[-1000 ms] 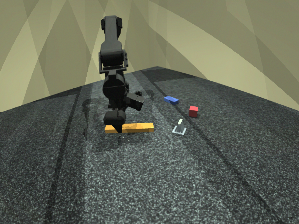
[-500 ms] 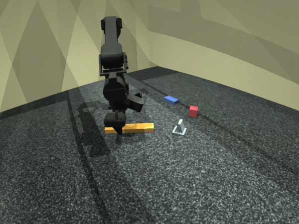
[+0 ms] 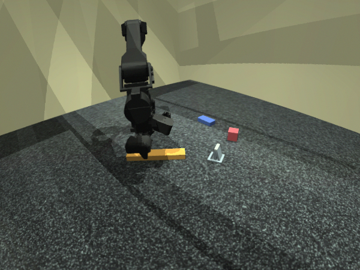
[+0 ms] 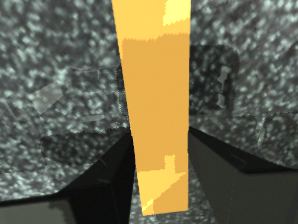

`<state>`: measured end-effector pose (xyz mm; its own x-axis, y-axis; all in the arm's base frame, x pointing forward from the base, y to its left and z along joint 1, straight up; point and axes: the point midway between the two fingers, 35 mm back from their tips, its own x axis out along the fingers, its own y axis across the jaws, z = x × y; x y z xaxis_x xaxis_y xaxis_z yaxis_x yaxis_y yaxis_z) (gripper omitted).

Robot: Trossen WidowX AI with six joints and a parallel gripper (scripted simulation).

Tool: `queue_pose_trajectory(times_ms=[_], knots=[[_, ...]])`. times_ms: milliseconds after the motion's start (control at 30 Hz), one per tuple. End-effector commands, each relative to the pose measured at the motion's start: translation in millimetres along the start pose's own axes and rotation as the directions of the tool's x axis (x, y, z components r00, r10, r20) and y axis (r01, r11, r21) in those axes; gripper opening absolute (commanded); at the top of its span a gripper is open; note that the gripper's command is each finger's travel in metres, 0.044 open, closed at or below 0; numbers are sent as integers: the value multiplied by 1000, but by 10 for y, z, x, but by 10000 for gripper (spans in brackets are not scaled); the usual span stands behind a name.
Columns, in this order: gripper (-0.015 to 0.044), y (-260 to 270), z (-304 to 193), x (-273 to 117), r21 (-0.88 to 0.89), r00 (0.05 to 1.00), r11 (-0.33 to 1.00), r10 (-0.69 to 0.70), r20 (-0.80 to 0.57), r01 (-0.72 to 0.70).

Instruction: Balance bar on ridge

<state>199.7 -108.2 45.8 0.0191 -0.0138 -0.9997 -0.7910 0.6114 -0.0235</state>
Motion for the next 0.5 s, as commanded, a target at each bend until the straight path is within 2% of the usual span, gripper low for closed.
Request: queue_pose_trajectory(times_ms=[0, 133, 467], knots=[[111, 0, 0, 0, 0, 1000, 1000, 0, 0, 0], [6, -12, 2, -60, 0, 1000, 1000, 0, 0, 0], [0, -41, 8, -306, -1, 1000, 1000, 1, 1, -1]])
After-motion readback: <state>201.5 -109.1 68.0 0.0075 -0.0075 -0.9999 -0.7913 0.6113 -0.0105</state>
